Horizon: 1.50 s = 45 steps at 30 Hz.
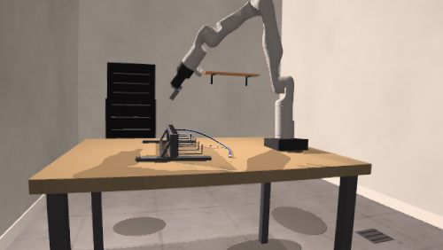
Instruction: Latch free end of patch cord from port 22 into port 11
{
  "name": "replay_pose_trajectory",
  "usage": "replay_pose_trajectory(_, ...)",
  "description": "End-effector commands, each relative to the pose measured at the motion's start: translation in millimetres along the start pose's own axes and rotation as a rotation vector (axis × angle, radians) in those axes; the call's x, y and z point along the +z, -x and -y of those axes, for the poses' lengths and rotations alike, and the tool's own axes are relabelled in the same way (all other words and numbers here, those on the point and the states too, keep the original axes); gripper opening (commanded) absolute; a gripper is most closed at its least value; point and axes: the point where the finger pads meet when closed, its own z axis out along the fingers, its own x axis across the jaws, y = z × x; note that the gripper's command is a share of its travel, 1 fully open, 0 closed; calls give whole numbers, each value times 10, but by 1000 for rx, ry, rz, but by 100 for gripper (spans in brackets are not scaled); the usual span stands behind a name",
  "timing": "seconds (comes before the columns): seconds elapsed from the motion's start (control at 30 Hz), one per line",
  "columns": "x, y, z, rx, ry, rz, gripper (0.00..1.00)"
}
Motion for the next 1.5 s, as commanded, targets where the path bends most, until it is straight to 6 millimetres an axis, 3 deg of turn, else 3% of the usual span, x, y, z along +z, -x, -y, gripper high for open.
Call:
replay_pose_trajectory(0.0,-5,2,-9,1,2,-1,100)
replay_pose_trajectory(0.63,-6,-2,-4,3,1,-1,100)
replay_pose_trajectory(0.83,-11,-84,96,46,-20,-14,100)
replay_pose_trajectory(1.03,-41,-324,391,174,-84,-46,100)
replay_pose_trajectory(1.1,-41,-324,391,174,-84,-46,100)
replay_pose_trajectory(1.47,-270,-1075,1349,624,-325,-83,100)
